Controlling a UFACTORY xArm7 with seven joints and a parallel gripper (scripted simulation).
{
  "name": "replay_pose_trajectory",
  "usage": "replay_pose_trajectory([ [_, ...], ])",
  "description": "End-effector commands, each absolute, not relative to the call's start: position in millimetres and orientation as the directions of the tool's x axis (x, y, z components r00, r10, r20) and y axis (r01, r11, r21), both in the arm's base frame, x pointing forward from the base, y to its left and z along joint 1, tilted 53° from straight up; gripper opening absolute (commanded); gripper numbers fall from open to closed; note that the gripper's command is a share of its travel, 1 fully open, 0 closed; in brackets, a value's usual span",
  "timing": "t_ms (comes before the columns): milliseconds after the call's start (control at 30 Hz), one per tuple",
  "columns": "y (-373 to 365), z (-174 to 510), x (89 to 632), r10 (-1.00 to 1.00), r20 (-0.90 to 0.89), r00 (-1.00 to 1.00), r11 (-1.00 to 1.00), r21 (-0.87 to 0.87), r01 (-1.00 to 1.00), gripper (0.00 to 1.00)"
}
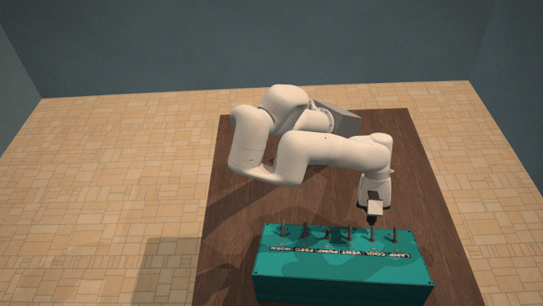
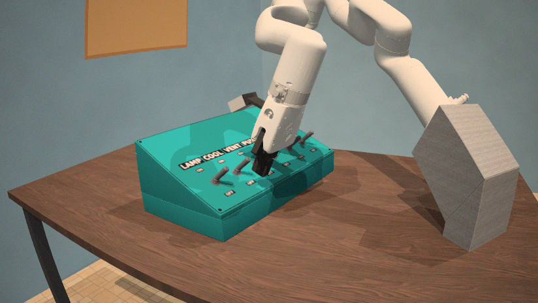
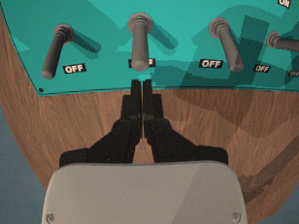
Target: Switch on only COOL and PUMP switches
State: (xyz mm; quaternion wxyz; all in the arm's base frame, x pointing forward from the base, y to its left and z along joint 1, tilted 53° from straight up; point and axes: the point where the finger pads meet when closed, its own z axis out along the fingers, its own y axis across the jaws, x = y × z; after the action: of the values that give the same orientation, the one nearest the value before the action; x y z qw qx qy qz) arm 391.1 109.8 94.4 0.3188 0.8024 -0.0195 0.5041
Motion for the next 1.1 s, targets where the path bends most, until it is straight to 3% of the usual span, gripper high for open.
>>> replay_pose_trajectory([
  [0,112.1,96.2,391.9,0.290,0.822,0.489,-0.798,0.490,-0.351,0.00],
  [1067,118.8,115.3,403.2,0.290,0.822,0.489,-0.798,0.490,-0.351,0.00],
])
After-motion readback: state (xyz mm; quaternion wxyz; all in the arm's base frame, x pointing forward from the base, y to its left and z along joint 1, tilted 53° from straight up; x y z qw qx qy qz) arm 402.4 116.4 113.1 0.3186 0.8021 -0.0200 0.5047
